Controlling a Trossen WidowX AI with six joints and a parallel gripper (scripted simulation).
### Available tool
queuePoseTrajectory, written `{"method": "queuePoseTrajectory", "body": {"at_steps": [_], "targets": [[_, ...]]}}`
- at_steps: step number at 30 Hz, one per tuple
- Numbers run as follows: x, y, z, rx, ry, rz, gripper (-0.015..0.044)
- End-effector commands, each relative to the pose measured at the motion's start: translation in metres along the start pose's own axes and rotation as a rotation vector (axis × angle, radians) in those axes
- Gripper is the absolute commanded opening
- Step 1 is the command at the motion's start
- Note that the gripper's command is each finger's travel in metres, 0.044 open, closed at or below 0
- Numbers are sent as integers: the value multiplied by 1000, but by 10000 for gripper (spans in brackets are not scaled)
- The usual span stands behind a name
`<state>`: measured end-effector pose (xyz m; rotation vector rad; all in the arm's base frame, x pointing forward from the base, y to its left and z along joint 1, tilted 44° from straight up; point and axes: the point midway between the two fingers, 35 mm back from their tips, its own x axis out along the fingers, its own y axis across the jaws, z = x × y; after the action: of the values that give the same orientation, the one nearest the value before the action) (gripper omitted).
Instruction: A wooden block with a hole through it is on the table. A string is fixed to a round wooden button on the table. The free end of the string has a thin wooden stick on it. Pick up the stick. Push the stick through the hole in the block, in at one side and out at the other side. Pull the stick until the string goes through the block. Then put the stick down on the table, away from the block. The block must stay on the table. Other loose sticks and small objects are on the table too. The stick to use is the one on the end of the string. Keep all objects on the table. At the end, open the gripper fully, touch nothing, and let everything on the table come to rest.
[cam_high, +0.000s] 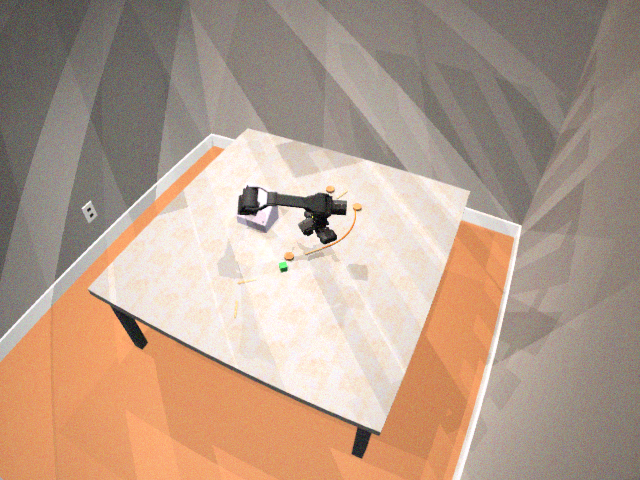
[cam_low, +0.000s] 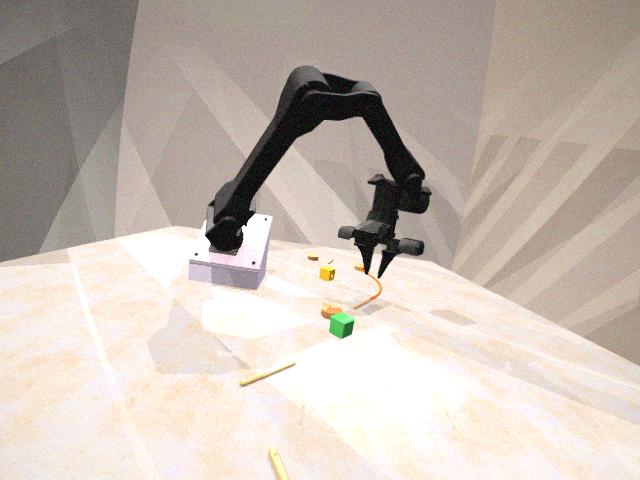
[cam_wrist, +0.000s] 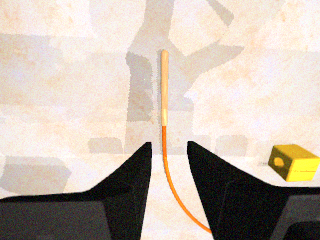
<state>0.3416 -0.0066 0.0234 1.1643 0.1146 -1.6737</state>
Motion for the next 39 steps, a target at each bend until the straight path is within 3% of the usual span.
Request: {"method": "queuePoseTrajectory", "body": {"at_steps": [1, 39], "targets": [[0, 1, 1, 6, -4, 4, 122], [54, 1, 1, 6, -5, 5, 122]]}}
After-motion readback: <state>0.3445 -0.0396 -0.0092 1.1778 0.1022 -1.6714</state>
